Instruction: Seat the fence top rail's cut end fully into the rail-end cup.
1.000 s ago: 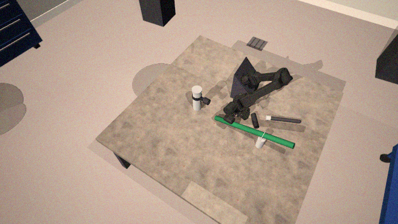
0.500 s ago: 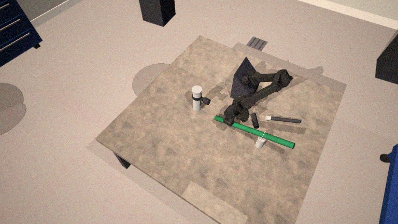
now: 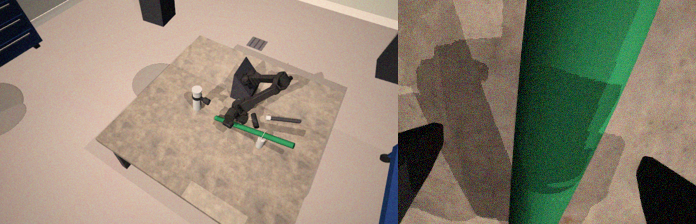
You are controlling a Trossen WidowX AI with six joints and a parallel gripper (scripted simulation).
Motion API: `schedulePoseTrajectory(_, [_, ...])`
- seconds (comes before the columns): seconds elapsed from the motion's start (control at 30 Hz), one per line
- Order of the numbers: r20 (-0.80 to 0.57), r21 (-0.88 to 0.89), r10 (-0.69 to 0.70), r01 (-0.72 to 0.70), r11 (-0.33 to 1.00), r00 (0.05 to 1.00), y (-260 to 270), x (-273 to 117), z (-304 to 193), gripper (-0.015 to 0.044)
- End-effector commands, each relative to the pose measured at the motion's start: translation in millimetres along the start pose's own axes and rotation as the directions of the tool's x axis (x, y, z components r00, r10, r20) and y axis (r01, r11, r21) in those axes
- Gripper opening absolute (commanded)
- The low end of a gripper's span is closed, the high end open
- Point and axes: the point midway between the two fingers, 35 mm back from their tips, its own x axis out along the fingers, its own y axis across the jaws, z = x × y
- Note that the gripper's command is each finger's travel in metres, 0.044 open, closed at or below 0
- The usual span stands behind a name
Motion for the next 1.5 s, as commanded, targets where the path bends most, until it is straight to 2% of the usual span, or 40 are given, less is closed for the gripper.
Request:
schedulePoseTrajectory(0.0, [0.006, 0.006, 0.006, -0.006, 1.0, 1.0, 2, 8, 0, 0.044])
schedulePoseTrajectory(0.53, [0.009, 0.006, 0.007, -0.007, 1.0, 1.0, 4, 31, 1, 0.044])
schedulePoseTrajectory(0.83, [0.009, 0.006, 0.007, -0.007, 1.0, 1.0, 4, 31, 1, 0.0204])
schedulePoseTrajectory(1.23, [0.009, 0.006, 0.007, -0.007, 1.0, 1.0, 4, 31, 1, 0.0124])
schedulePoseTrajectory(1.4, [0.009, 0.006, 0.007, -0.007, 1.0, 1.0, 4, 26, 0, 0.0])
schedulePoseTrajectory(1.47, [0.005, 0.006, 0.006, -0.006, 1.0, 1.0, 3, 25, 0, 0.0])
